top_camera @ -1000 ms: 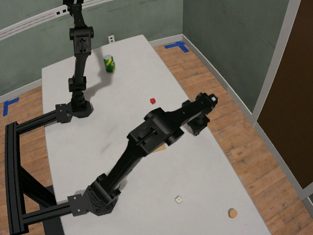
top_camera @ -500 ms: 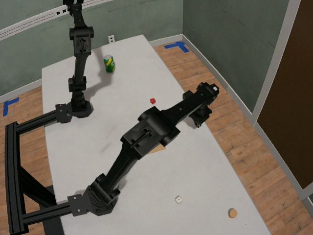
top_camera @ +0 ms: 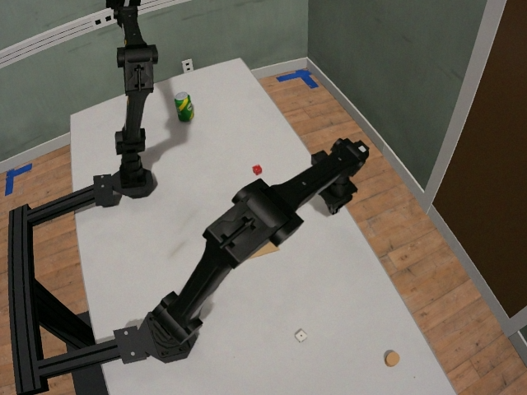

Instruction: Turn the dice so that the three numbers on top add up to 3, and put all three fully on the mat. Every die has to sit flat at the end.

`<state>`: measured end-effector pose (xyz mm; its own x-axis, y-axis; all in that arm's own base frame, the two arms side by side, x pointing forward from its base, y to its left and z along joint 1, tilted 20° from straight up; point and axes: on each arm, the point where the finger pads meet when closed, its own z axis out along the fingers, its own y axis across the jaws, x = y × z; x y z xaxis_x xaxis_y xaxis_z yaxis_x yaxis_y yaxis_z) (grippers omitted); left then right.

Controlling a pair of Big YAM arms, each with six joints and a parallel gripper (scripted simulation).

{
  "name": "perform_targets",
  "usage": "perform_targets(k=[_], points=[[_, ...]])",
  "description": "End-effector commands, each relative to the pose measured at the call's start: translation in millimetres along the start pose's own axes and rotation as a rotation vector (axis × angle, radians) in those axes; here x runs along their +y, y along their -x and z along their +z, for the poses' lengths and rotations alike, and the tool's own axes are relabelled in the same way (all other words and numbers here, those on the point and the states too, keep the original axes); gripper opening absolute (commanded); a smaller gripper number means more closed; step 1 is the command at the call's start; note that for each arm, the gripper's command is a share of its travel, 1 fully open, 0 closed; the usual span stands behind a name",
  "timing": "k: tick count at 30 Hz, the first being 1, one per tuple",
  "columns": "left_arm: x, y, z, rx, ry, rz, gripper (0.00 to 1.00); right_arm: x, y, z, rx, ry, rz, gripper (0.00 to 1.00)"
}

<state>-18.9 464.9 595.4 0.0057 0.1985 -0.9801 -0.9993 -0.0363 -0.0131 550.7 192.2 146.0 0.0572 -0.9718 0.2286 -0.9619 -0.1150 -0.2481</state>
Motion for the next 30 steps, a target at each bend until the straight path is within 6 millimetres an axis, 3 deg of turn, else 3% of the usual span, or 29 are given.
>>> perform_targets(k=[1, 10, 30], points=[[6.3, 4.6, -5.3, -0.004, 0.016, 0.017, 1.00, -13.5, -4.7, 0.4, 0.002, -0.009, 0.192, 0.20], [6.3, 4.6, -5.3, -0.004, 0.016, 0.017, 1.00, -25.6, -4.3, -3.5, -0.015, -0.037, 0.445, 0.20], [6.3, 4.6, -5.3, -0.004, 0.016, 0.017, 1.00, -29.8, -3.2, -0.7, -0.029, -0.039, 0.907, 0.20]])
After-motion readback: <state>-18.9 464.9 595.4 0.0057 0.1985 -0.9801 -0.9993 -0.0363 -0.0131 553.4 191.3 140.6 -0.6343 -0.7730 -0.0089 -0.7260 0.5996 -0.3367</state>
